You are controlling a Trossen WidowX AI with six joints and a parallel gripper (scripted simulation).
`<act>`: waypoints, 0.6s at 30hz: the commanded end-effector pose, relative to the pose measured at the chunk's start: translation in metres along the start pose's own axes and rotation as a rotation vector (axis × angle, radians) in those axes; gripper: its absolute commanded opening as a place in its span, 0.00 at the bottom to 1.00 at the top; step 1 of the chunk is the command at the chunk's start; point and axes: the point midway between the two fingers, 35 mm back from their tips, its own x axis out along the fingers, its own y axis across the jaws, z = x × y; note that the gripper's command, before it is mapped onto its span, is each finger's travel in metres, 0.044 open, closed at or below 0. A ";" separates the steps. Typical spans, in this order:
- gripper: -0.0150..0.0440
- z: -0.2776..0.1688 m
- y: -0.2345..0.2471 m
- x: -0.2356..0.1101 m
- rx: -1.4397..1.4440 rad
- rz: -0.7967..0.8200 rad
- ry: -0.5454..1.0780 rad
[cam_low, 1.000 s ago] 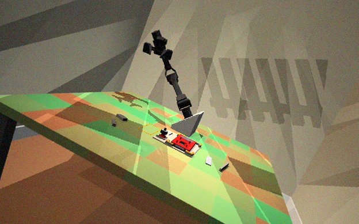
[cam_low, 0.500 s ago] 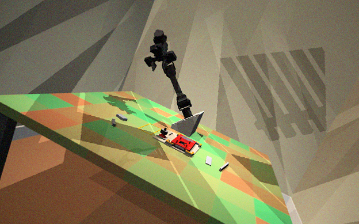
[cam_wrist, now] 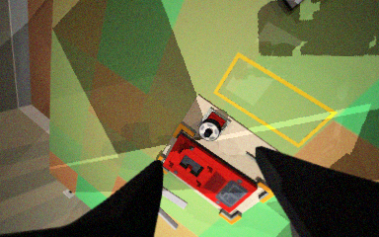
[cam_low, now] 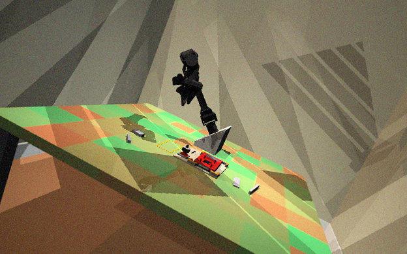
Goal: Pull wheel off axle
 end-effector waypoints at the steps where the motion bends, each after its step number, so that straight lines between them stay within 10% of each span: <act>1: 0.76 -0.029 0.012 0.061 0.205 -0.175 0.015; 9: 0.76 -0.061 0.019 0.133 0.613 -0.365 -0.147; 18: 0.76 -0.063 0.019 0.137 0.636 -0.372 -0.161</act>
